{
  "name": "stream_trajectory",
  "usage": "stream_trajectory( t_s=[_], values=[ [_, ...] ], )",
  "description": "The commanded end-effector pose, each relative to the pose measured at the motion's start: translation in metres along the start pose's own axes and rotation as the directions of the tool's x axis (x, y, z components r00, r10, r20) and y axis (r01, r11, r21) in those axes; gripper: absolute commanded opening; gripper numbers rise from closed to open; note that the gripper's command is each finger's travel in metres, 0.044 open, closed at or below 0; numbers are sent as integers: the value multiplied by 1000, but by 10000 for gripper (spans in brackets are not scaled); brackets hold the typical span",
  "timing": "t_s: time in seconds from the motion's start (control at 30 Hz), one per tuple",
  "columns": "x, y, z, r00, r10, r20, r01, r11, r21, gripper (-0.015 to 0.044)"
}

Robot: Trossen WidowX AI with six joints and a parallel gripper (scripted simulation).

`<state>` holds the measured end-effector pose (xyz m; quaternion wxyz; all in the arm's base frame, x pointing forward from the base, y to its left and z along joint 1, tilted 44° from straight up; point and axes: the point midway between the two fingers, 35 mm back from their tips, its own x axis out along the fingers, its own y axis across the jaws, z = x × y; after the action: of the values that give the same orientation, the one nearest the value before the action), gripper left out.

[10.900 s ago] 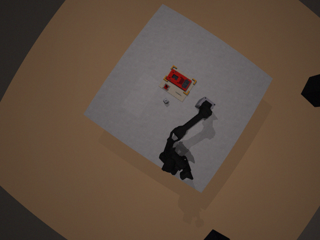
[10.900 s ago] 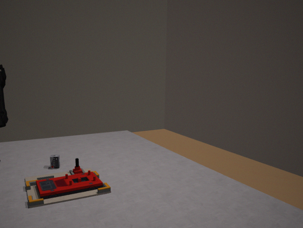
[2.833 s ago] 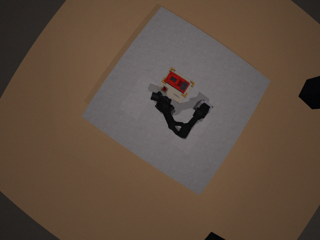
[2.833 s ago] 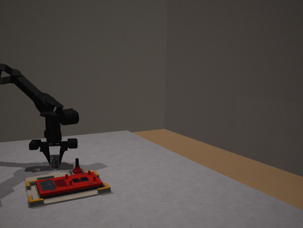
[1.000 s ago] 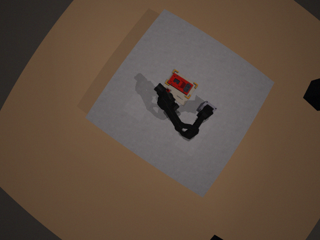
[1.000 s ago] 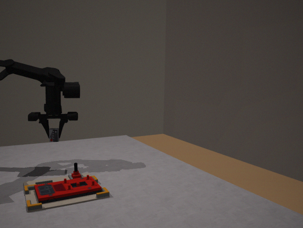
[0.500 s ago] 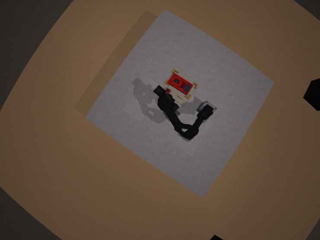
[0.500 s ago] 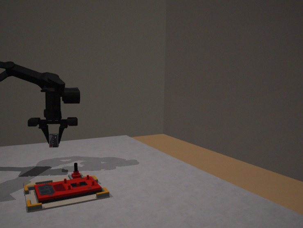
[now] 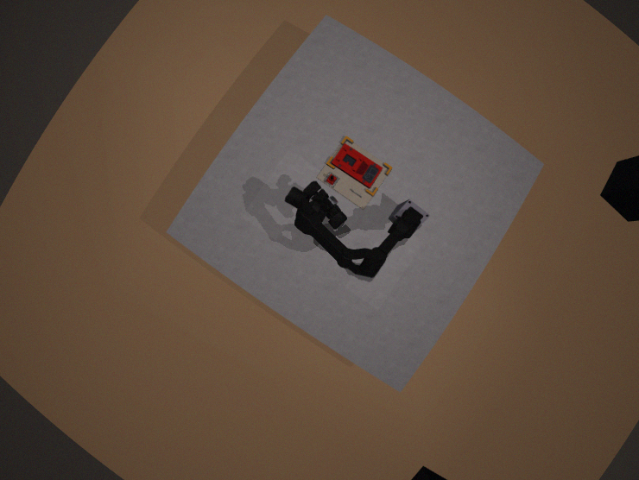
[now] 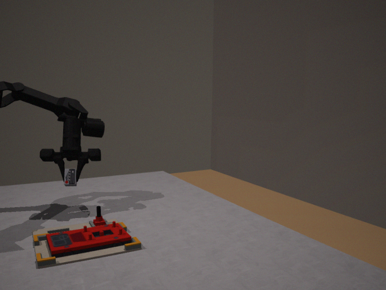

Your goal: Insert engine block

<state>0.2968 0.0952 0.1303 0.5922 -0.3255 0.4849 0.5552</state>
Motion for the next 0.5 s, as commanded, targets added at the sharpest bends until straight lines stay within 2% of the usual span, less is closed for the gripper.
stream_trajectory(
  t_s=[0.0,0.17,0.47],
  values=[
    [0,-1,4,990,-1,-138,2,1000,8,0],
    [-2,-1,9,960,-15,-280,16,1000,1,0],
    [16,1,19,959,-16,-284,17,1000,1,0]
  ],
)
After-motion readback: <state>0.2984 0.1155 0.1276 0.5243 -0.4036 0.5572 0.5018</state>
